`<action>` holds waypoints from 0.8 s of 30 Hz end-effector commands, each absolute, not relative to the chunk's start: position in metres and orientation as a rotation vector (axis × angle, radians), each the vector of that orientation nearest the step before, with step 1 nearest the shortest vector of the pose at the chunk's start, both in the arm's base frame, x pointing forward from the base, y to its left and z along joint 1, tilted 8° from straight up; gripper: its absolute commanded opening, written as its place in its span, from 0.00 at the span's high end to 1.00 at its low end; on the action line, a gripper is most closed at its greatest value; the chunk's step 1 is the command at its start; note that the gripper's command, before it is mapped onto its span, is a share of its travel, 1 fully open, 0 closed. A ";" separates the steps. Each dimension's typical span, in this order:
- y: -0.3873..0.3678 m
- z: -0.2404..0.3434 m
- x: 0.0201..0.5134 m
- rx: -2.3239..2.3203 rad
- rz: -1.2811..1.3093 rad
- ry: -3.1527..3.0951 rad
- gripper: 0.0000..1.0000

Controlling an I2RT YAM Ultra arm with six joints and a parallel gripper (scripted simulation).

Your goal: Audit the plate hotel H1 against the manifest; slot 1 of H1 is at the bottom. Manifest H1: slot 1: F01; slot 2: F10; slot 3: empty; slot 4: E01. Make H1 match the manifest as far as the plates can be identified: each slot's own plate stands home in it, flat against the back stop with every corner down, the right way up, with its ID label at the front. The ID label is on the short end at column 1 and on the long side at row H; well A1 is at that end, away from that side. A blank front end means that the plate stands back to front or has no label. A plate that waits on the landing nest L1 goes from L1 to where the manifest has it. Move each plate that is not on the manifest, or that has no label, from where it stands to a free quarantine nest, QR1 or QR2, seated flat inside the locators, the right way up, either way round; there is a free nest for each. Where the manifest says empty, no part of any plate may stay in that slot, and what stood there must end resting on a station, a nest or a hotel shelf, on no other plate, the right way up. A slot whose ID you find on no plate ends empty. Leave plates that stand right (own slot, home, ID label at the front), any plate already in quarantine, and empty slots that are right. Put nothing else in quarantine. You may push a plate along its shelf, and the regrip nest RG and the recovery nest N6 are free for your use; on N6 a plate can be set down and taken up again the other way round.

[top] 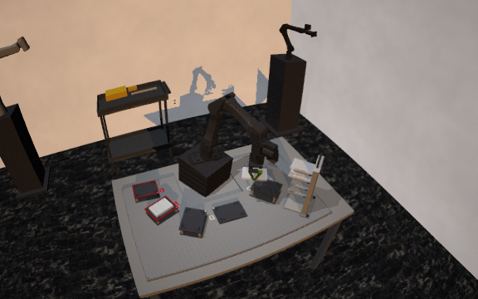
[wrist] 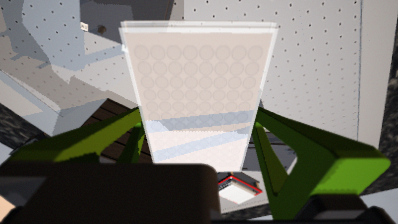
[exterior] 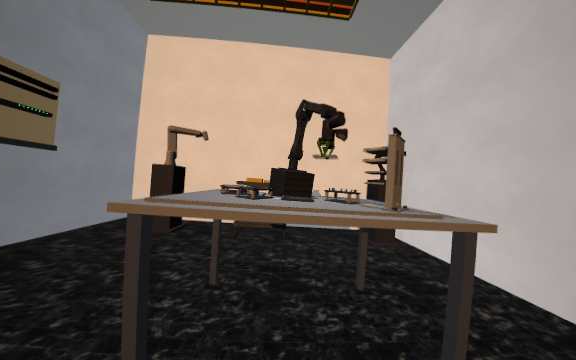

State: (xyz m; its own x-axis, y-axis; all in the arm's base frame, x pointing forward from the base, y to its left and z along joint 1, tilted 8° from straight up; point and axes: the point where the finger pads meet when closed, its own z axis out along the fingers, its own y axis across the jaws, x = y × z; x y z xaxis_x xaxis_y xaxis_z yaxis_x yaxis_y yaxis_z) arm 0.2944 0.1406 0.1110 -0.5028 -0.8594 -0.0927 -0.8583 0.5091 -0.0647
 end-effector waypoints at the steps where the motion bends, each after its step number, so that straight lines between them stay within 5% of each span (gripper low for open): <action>1: 0.148 0.120 0.298 -1.372 -0.006 2.666 0.14; 24: 0.212 0.122 0.277 -1.046 0.023 2.811 0.14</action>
